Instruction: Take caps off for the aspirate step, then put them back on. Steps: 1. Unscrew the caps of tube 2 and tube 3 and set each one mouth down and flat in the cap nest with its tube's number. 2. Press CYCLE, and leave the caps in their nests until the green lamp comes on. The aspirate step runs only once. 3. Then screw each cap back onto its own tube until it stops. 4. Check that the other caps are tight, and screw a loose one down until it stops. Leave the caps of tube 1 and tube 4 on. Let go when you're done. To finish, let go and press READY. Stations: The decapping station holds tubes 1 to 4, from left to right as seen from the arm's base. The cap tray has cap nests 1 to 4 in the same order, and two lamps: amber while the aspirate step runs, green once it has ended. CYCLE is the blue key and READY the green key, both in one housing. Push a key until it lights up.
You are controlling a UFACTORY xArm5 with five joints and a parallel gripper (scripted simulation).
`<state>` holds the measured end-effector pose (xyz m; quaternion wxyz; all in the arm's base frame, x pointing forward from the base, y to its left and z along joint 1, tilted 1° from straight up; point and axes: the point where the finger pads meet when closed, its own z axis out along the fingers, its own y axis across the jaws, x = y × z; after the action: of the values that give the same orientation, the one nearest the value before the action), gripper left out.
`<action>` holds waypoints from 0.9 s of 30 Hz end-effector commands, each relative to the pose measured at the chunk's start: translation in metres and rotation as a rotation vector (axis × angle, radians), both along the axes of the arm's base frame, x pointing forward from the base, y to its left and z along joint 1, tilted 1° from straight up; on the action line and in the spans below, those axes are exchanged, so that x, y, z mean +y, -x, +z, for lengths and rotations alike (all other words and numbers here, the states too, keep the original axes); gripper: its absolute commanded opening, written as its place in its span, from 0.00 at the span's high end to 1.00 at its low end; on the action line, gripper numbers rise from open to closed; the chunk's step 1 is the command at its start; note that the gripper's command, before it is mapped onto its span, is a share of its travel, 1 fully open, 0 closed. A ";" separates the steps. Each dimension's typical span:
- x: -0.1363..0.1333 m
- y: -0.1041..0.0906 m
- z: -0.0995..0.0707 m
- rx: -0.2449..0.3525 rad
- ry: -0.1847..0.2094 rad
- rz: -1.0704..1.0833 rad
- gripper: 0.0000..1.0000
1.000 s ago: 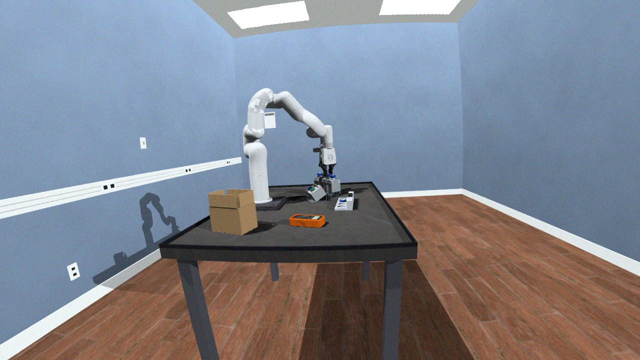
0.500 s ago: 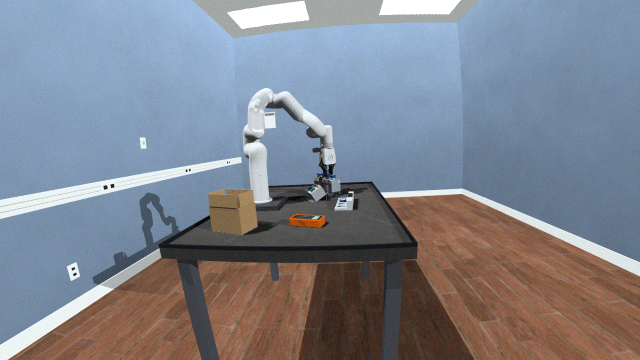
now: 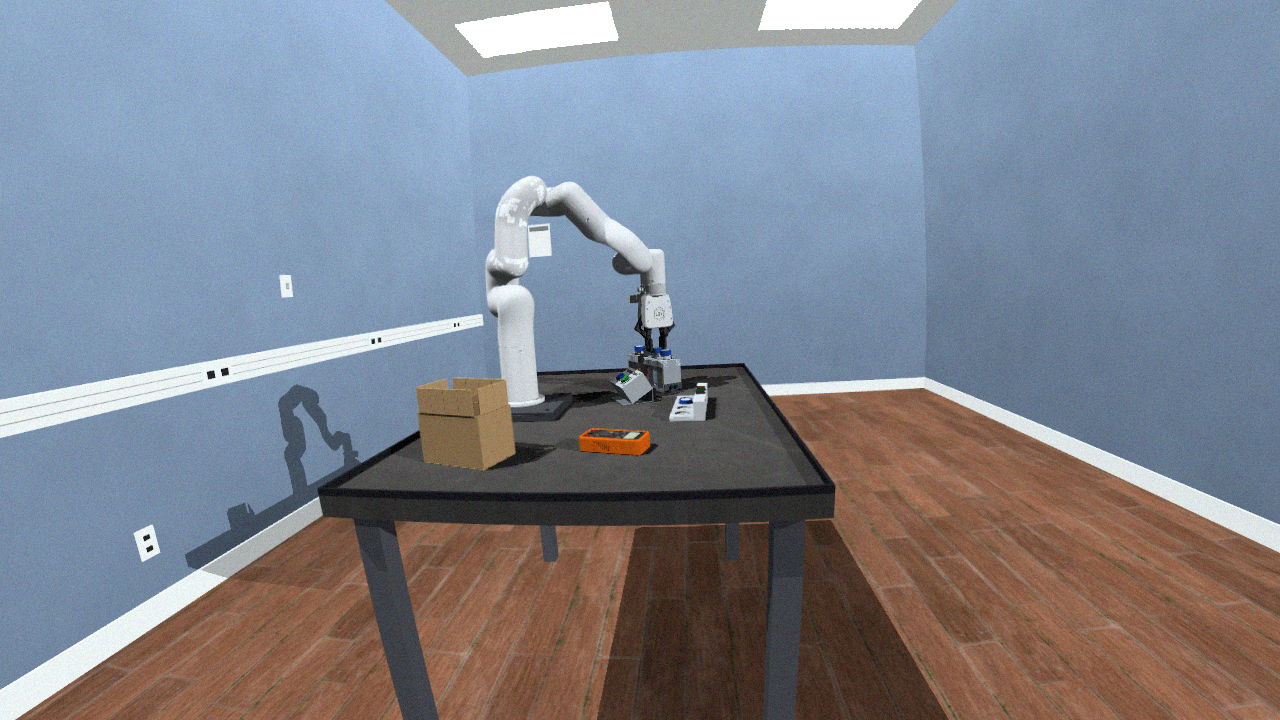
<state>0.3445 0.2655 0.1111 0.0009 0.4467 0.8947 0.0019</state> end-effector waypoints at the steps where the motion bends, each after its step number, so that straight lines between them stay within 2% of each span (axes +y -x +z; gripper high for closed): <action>1: 0.001 -0.001 0.003 -0.010 0.009 -0.009 0.54; 8: 0.001 -0.001 0.004 -0.010 0.009 -0.009 0.54; 9: 0.001 -0.001 0.004 -0.010 0.009 -0.009 1.00; 23: 0.001 -0.001 0.004 -0.010 0.009 -0.009 1.00; 27: 0.001 0.000 0.016 -0.010 0.009 -0.009 1.00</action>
<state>0.3439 0.2653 0.1167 0.0004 0.4508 0.8926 0.0007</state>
